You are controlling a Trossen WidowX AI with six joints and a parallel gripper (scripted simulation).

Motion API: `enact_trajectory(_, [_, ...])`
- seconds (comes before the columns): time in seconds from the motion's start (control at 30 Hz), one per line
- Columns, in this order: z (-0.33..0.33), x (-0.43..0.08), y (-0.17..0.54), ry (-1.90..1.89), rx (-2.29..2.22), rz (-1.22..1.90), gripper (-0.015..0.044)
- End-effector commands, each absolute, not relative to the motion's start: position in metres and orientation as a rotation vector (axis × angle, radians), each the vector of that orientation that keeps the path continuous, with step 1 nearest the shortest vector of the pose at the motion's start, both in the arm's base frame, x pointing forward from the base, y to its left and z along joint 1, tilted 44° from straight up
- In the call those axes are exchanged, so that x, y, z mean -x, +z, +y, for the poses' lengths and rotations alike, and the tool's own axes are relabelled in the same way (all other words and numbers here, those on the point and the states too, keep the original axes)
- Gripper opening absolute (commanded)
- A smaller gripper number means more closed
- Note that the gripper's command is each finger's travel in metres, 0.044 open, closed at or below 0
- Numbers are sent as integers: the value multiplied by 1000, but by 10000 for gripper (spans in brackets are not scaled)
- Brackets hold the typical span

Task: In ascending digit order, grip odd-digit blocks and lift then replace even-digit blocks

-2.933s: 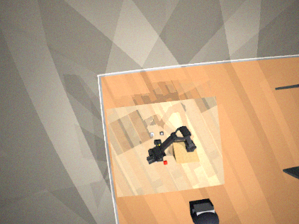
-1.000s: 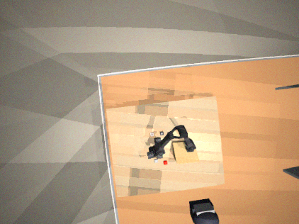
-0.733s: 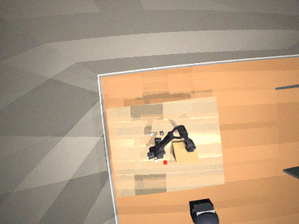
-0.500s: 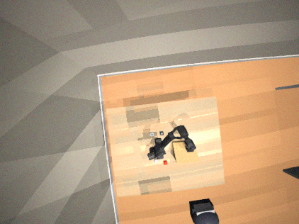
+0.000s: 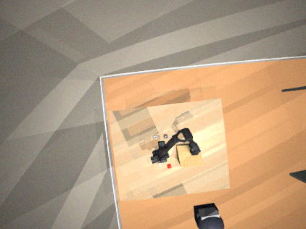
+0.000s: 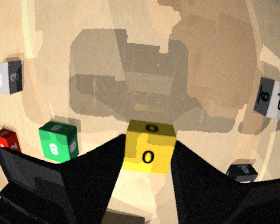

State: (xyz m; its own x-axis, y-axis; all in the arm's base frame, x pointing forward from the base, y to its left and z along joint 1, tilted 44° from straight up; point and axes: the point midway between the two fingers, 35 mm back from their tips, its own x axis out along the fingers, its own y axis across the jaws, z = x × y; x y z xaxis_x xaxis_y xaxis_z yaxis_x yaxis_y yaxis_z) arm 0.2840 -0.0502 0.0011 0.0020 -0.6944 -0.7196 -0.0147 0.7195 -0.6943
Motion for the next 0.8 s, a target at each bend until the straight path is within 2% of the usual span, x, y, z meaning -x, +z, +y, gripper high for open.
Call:
enact_trajectory(0.0, [-53,-285,-1,-589,611,1486,120])
enact_trajectory(0.57, [-59,-285,-8,-589,611,1486,120])
enact_trajectory(0.77, [-59,-285,-8,-589,611,1486,278])
